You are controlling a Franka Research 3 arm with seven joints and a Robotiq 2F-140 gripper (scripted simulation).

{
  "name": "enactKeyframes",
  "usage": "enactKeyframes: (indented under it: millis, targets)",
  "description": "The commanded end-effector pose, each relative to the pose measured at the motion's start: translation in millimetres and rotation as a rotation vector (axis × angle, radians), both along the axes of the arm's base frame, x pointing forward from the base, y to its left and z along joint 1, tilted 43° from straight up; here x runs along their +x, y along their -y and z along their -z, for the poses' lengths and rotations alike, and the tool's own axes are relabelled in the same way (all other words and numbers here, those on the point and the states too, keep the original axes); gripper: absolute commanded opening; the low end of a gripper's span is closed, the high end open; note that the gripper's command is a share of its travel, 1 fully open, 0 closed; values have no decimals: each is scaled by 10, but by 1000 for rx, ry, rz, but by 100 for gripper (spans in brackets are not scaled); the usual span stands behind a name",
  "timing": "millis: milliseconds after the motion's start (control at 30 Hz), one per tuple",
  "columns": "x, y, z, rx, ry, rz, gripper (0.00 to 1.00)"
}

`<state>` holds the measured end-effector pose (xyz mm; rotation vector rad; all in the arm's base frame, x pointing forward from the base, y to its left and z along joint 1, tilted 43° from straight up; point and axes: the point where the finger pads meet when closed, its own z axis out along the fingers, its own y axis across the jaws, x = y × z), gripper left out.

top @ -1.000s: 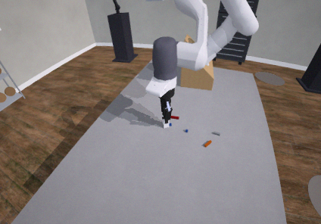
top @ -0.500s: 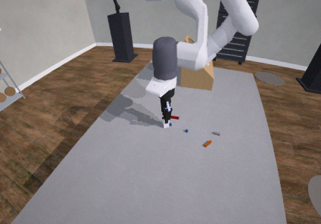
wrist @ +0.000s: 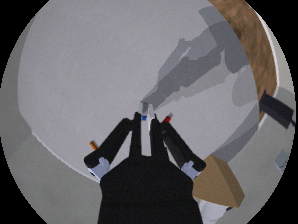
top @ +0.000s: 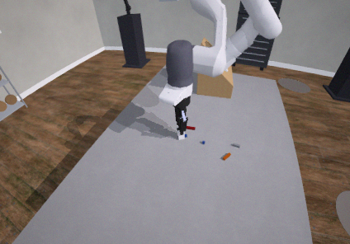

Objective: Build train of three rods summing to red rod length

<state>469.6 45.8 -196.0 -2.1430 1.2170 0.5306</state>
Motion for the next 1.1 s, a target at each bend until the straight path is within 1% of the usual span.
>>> enactKeyframes:
  millis: [0, 67, 100, 167, 200, 700, 867, 1067]
  targets:
    - [8, 1, 9, 0, -2, 7, 10]
    - [8, 1, 9, 0, -2, 7, 10]
    - [8, 1, 9, 0, -2, 7, 12]
    - [8, 1, 9, 0, -2, 7, 12]
    - [8, 1, 9, 0, -2, 7, 15]
    - [10, 22, -14, 0, -2, 7, 15]
    - [16, 124, -124, 0, -2, 7, 15]
    - [28, 336, -353, 0, -2, 7, 15]
